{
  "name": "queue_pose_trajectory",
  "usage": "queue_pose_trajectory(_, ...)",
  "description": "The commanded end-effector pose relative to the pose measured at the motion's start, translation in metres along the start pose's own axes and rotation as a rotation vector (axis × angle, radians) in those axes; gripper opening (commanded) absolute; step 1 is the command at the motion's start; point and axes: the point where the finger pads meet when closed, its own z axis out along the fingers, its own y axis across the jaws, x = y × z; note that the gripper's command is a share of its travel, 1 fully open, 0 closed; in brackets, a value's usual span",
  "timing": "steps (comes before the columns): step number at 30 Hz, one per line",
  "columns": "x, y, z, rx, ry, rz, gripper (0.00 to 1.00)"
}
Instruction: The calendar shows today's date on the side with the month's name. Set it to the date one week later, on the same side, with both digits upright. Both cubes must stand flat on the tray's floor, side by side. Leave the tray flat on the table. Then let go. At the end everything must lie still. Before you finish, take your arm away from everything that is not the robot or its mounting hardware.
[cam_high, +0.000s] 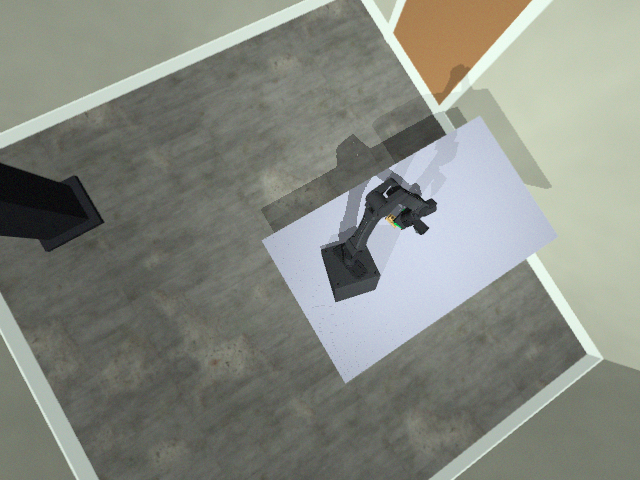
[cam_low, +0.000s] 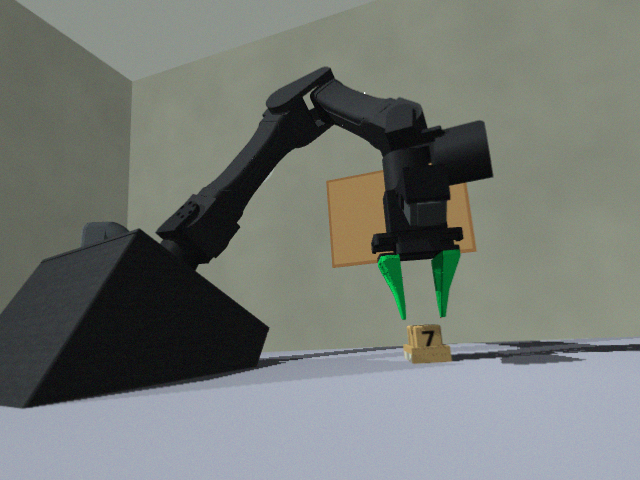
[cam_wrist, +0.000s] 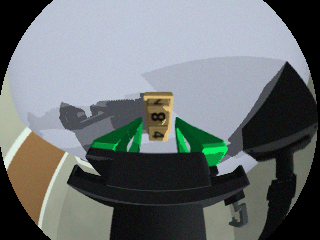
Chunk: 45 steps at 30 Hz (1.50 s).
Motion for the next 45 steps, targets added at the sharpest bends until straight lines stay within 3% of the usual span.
queue_pose_trajectory(1, -0.0090, -0.0028, 0.0008, 0.001, -0.013, 0.011, 0.45)
queue_pose_trajectory(45, -0.0111, 0.0038, -0.0020, -0.009, -0.017, 0.005, 0.45)
